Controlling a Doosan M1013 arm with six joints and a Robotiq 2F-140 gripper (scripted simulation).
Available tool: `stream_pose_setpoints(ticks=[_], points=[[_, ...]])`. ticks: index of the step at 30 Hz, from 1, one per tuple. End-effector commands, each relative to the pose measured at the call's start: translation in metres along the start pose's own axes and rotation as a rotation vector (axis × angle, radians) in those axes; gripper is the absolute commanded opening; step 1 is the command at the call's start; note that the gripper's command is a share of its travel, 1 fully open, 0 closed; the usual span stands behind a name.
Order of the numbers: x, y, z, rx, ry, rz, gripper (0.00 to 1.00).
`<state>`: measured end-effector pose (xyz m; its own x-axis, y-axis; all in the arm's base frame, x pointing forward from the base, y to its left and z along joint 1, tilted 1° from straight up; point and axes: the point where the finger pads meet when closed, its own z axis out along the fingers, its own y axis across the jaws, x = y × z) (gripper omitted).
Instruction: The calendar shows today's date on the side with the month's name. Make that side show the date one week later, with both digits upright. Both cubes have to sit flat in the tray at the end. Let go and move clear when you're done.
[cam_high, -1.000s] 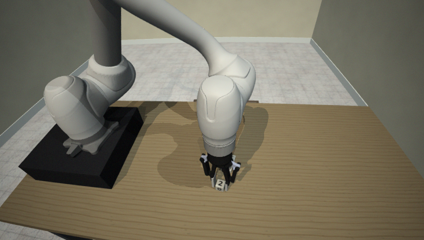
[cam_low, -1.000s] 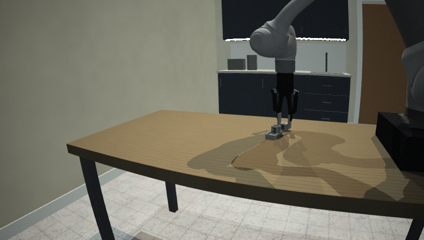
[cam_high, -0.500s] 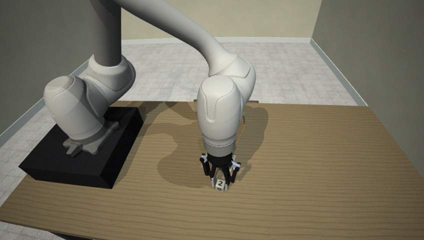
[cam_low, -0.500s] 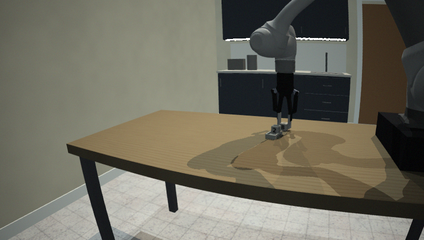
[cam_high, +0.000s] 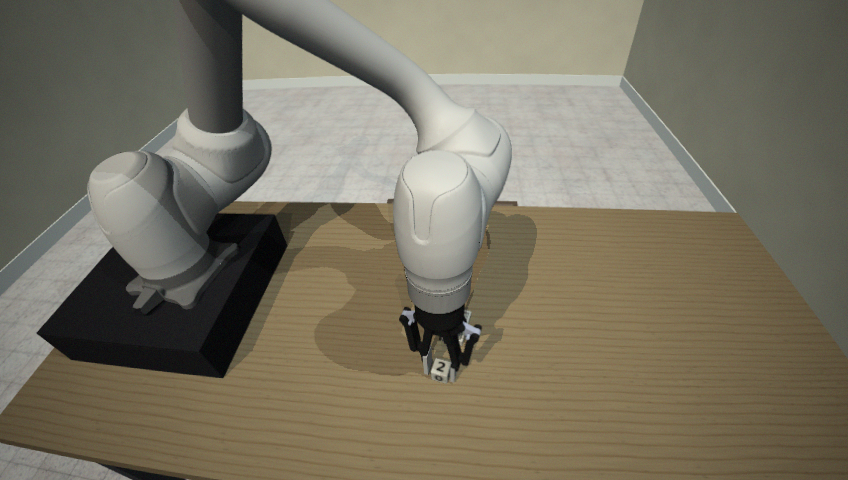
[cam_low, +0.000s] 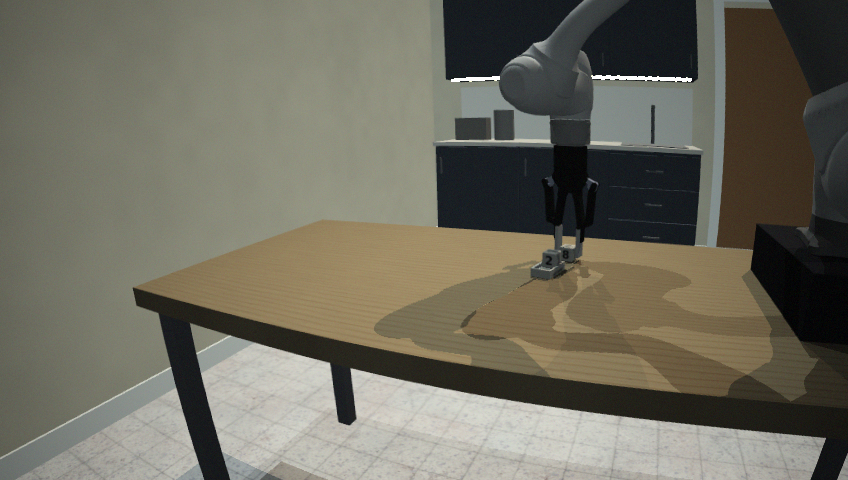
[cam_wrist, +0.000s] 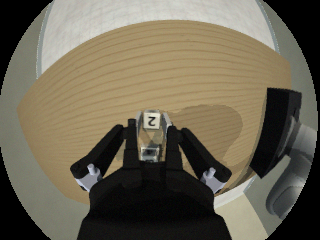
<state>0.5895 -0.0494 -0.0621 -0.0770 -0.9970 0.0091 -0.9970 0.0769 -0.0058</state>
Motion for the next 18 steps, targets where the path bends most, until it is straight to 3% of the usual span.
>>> stream_pose_setpoints(ticks=[1,4,5,18], points=[[-0.0001,0.0000,-0.0001,0.000,0.000,0.000,0.36],[-0.0001,0.0000,-0.0001,0.000,0.000,0.000,0.36],[-0.0001,0.0000,-0.0001,0.000,0.000,0.000,0.25],[-0.0001,0.0000,-0.0001,0.000,0.000,0.000,0.25]])
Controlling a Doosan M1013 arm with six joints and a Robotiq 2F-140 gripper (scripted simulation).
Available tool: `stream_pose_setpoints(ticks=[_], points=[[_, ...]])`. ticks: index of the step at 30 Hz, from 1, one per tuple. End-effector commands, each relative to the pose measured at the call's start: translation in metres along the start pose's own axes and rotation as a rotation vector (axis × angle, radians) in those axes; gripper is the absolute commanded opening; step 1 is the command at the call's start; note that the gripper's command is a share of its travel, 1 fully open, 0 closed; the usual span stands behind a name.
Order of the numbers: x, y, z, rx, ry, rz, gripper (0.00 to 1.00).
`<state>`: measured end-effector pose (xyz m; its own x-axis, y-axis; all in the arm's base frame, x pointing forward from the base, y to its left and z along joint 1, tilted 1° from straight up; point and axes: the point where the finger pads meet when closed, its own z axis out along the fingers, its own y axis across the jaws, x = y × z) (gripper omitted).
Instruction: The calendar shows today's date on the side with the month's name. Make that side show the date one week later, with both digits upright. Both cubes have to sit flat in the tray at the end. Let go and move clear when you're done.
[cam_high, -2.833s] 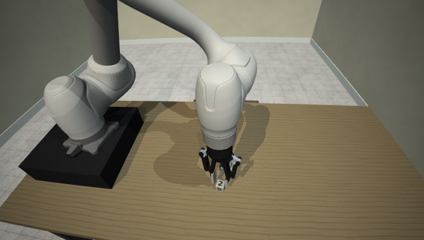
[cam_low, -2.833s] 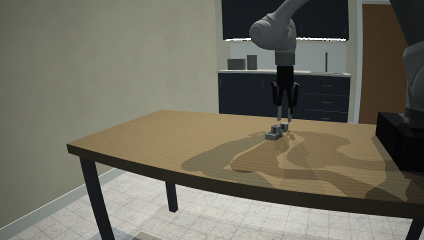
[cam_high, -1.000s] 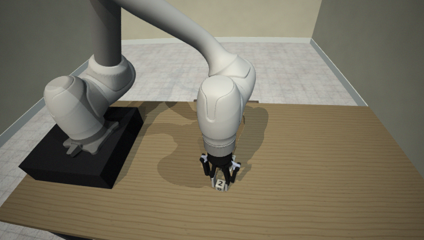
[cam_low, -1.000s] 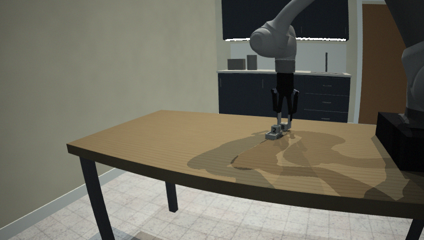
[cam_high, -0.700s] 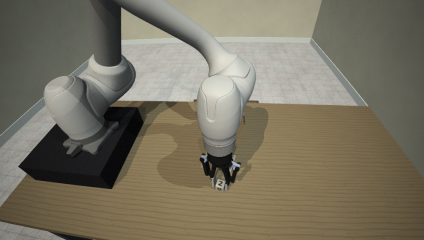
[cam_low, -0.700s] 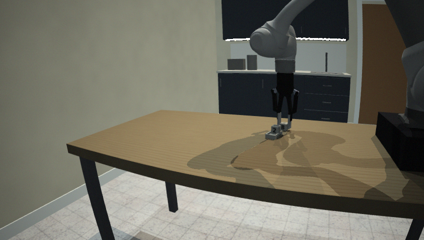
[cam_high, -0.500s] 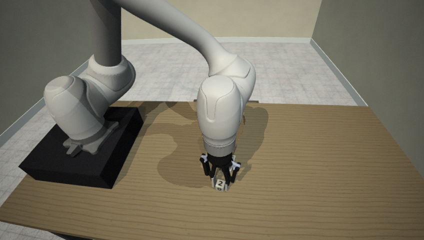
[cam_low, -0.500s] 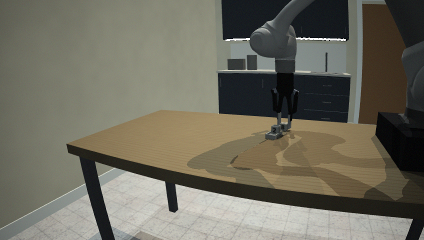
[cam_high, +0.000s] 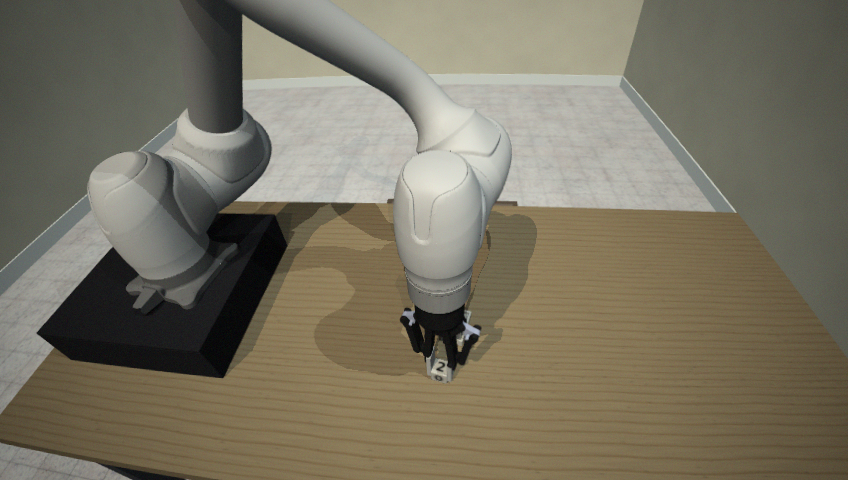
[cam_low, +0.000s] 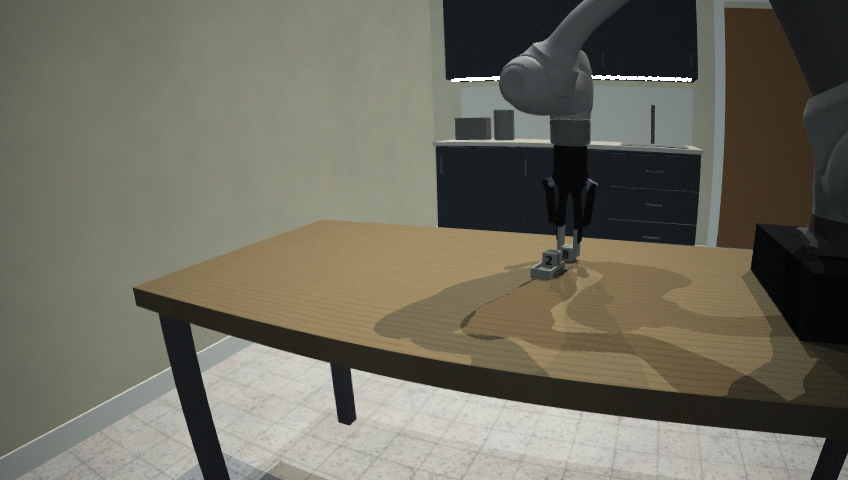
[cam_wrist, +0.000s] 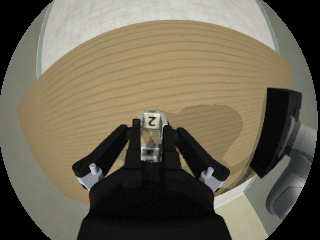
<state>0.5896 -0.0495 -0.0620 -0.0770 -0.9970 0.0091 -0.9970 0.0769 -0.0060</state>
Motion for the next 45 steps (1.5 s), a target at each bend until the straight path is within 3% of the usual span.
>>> stream_pose_setpoints(ticks=[1,22,29,39,45], points=[[0.000,0.000,0.000,0.000,0.000,0.000,0.25],[0.000,0.000,0.000,0.000,0.000,0.000,0.25],[0.000,0.000,-0.014,0.000,0.000,0.000,0.25],[0.000,0.000,-0.083,0.000,0.000,0.000,0.25],[0.000,0.000,-0.099,0.000,0.000,0.000,0.25]])
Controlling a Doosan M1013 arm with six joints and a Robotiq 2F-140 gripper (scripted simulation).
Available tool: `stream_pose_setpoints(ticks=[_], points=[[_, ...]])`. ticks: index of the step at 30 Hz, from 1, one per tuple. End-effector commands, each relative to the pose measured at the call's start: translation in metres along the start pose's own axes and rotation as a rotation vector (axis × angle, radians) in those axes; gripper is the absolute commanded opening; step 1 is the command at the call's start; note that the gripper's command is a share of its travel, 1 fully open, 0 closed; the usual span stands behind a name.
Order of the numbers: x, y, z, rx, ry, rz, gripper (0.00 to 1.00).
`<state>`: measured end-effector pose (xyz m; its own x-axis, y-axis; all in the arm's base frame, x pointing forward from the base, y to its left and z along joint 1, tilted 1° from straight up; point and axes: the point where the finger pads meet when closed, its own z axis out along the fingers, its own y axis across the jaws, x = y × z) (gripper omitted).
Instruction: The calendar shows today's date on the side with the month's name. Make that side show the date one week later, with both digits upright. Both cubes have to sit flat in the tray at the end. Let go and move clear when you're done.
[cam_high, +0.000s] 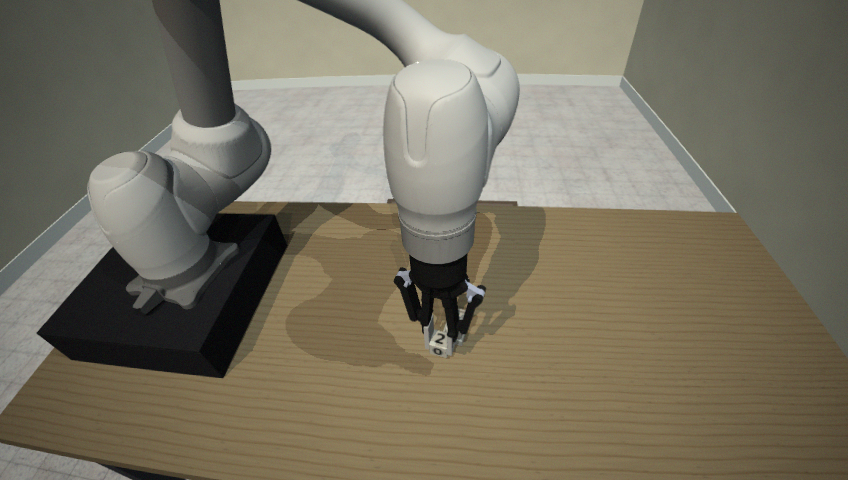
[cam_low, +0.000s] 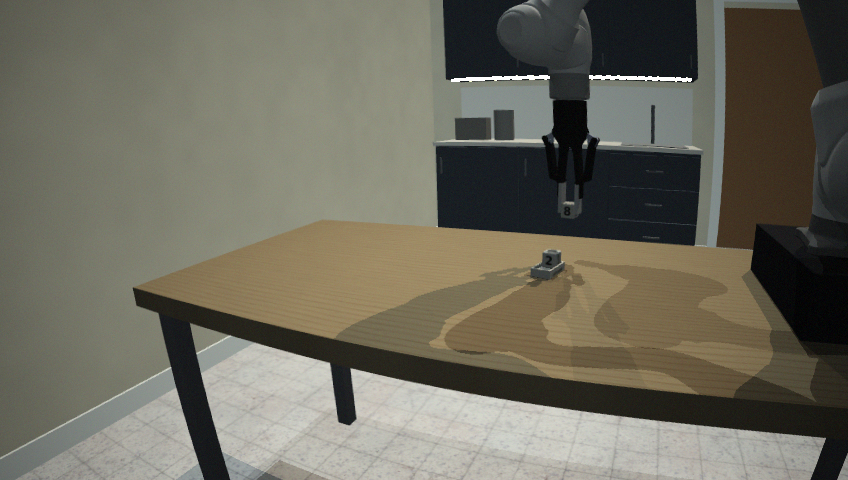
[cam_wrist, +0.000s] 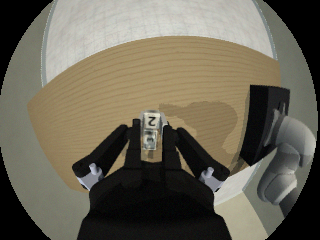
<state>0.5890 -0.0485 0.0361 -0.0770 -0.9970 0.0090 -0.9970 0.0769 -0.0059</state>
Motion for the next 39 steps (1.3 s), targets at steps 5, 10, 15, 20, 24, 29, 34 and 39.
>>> stream_pose_setpoints(ticks=[5,10,15,20,24,29,34,39], points=[[0.000,0.000,-0.002,0.000,0.000,0.000,0.25],[-0.001,0.000,-0.002,0.000,0.000,0.000,0.25],[-0.077,-0.003,-0.008,0.000,0.000,0.001,0.25],[-0.126,0.000,-0.012,0.000,0.000,0.002,0.25],[-0.128,0.000,-0.012,0.000,0.000,0.002,0.25],[-0.128,0.000,-0.012,0.000,0.000,0.002,0.25],[-0.128,0.000,-0.012,0.000,0.000,0.002,0.25],[-0.128,0.000,-0.009,0.000,0.000,0.002,0.25]])
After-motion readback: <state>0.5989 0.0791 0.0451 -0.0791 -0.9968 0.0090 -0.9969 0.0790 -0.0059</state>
